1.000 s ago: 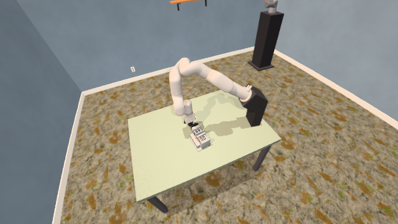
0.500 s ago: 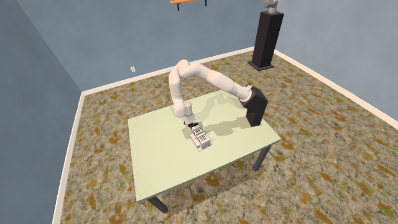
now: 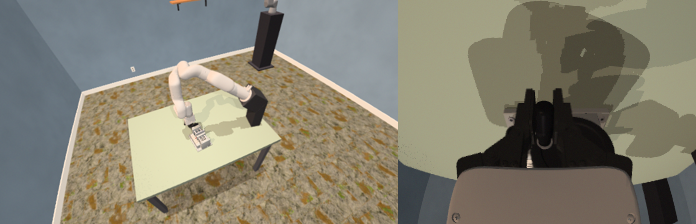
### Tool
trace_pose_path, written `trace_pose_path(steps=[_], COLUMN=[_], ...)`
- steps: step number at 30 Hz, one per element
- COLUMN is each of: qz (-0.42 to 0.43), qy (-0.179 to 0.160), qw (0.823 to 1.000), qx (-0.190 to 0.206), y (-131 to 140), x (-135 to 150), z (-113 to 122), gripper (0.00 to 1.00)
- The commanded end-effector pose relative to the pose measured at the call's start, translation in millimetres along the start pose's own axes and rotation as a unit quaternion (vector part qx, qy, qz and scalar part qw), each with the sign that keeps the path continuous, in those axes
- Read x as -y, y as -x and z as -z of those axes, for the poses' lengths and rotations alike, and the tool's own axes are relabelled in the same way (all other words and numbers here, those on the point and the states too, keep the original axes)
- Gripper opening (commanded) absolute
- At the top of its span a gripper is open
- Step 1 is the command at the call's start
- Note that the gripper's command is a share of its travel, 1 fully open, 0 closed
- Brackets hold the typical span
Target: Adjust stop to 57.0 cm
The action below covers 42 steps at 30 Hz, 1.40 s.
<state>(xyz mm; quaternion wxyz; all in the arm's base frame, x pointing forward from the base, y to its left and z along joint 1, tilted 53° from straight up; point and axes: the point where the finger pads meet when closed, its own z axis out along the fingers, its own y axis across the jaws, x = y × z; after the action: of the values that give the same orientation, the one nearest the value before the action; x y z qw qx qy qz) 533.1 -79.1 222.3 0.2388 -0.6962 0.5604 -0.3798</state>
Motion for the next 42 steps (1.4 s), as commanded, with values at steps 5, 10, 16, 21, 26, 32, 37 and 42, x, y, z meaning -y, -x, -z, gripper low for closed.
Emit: trace_pose_path(steps=[5, 10, 16, 21, 26, 32, 37, 42], qz=[0.0, 0.0, 0.0, 0.0, 0.0, 0.0, 0.0, 0.0], qy=[0.001, 0.001, 0.001, 0.001, 0.001, 0.001, 0.001, 0.001], qw=[1.0, 1.0, 1.0, 1.0, 1.0, 1.0, 1.0, 1.0], qx=[0.001, 0.001, 0.001, 0.001, 0.001, 0.001, 0.001, 0.001], y=[-0.3, -0.2, -0.2, -0.2, -0.3, -0.2, -0.3, -0.2], x=[-4.1, -13.4, -38.9, -47.0, -49.9, -53.9, -56.1, -57.1], z=[-7.1, -16.0, -18.6, -14.3, -11.8, -7.0, -3.3, -1.1], gripper=[0.06, 0.06, 0.06, 0.06, 0.06, 0.06, 0.06, 0.06])
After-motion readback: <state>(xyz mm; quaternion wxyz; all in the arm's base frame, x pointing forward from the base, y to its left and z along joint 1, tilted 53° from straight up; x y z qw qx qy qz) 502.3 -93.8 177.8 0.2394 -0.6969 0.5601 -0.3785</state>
